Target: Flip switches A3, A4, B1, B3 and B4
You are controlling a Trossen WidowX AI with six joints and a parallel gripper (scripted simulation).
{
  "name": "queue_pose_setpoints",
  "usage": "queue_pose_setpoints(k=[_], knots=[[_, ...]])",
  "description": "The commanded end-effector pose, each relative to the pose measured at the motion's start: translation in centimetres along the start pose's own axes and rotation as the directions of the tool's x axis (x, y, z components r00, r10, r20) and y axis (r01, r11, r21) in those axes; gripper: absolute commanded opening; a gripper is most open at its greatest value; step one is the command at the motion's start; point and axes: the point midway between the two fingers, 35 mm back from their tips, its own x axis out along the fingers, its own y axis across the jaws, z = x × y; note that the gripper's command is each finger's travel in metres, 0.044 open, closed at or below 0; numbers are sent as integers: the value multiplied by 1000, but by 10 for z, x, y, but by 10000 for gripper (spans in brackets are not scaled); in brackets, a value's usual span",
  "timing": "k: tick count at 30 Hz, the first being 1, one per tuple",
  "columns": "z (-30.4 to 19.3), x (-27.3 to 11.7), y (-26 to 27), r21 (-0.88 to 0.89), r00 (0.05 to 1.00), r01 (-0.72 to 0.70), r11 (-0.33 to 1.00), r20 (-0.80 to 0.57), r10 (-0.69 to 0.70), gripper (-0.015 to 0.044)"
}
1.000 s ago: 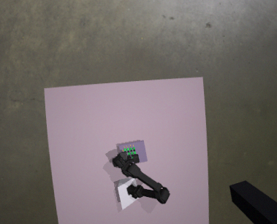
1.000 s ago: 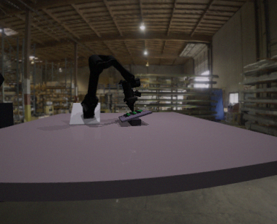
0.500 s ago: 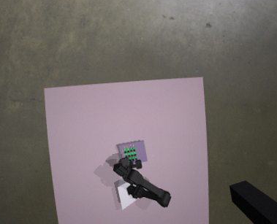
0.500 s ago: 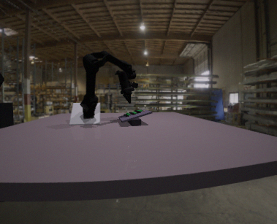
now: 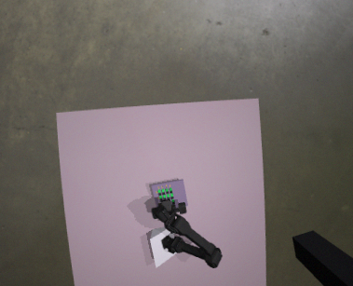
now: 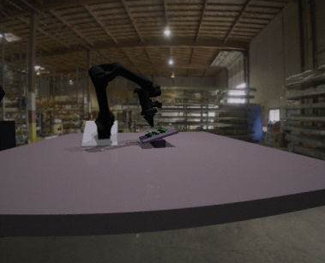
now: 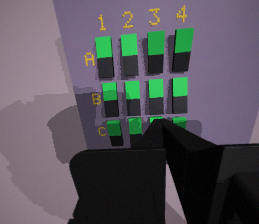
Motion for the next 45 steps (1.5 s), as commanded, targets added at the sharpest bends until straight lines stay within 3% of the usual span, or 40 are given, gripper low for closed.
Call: queue_pose_setpoints(k=[1, 18, 45], knots=[[1, 5, -2, 1, 1000, 3, 1000, 15, -3, 0], [0, 29, -2, 1, 1000, 4, 1000, 16, -4, 0], [0, 30, -2, 1, 1000, 4, 1000, 16, -4, 0]])
